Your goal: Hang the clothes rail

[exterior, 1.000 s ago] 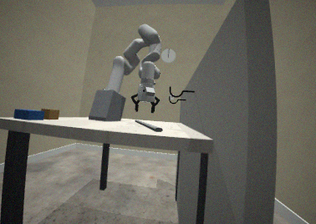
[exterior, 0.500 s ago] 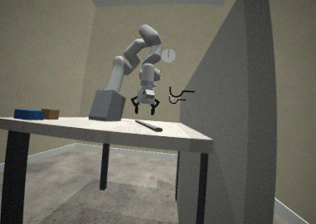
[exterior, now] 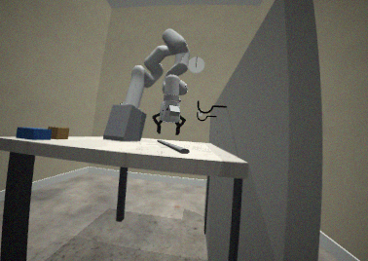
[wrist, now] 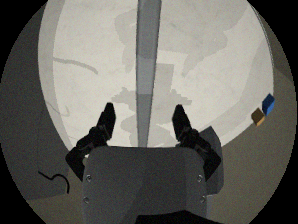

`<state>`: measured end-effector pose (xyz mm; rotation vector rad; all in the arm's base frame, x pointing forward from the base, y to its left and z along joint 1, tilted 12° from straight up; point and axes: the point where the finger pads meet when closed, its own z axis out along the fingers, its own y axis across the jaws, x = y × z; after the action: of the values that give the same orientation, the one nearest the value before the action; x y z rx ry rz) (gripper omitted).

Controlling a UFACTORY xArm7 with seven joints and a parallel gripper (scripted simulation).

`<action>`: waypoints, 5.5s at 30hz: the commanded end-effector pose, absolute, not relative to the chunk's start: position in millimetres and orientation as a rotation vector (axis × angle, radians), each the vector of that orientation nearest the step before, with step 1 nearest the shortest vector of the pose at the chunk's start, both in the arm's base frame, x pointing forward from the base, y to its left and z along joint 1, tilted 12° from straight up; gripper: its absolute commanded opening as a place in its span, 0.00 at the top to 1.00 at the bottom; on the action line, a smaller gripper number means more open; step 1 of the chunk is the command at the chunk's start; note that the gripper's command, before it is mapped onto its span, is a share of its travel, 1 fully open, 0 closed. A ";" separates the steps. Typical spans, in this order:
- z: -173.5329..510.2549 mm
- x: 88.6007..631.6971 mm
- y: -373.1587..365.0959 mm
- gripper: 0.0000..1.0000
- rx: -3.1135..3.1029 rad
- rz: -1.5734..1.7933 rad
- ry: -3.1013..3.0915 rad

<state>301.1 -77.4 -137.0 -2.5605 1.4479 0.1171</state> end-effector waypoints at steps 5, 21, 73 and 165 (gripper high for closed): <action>-141.0 302.4 -77.3 0.00 -2.560 0.112 1.449; -150.2 302.6 -75.4 0.00 -2.560 0.112 1.449; -175.6 303.4 -70.0 0.00 -2.560 0.112 1.449; -172.4 303.2 -70.6 1.00 -2.560 0.112 1.449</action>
<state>302.2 -69.7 -173.0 -2.5604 1.4477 0.1162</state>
